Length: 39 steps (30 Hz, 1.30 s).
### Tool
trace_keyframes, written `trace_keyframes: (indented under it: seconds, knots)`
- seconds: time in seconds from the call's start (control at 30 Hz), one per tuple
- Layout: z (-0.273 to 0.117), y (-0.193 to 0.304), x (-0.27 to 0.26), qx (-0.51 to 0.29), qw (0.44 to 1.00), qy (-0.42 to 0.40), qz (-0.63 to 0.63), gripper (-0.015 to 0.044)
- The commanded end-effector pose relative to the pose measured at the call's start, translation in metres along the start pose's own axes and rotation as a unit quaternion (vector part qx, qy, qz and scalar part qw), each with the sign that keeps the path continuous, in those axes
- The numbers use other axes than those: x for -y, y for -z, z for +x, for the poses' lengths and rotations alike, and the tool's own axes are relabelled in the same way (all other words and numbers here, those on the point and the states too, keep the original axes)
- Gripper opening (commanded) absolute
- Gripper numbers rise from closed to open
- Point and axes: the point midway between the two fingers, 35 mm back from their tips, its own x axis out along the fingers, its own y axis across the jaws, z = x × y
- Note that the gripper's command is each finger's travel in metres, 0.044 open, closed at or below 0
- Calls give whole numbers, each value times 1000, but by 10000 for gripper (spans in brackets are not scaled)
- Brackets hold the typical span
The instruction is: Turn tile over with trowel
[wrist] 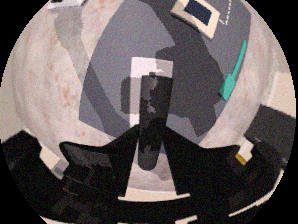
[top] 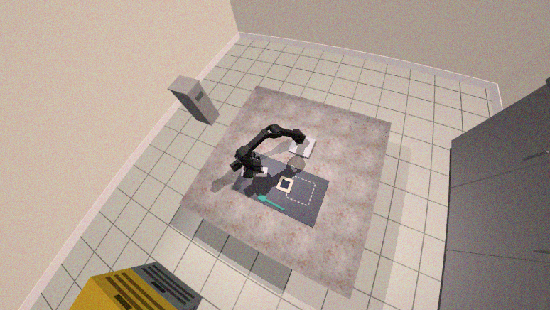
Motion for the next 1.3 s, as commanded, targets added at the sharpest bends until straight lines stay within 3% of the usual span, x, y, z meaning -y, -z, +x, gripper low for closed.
trace_keyframes:
  seconds: [0.0, 0.2, 0.43, 0.63, 1.27]
  knots:
    - [1, 0, 0, 1, 998, 0, 65, 130]
    - [1, 0, 0, 1, 988, 0, 152, 130]
    - [1, 0, 0, 1, 987, 0, 162, 130]
    - [1, 0, 0, 1, 987, 0, 162, 270]
    - [-1, 0, 0, 1, 987, 0, 162, 270]
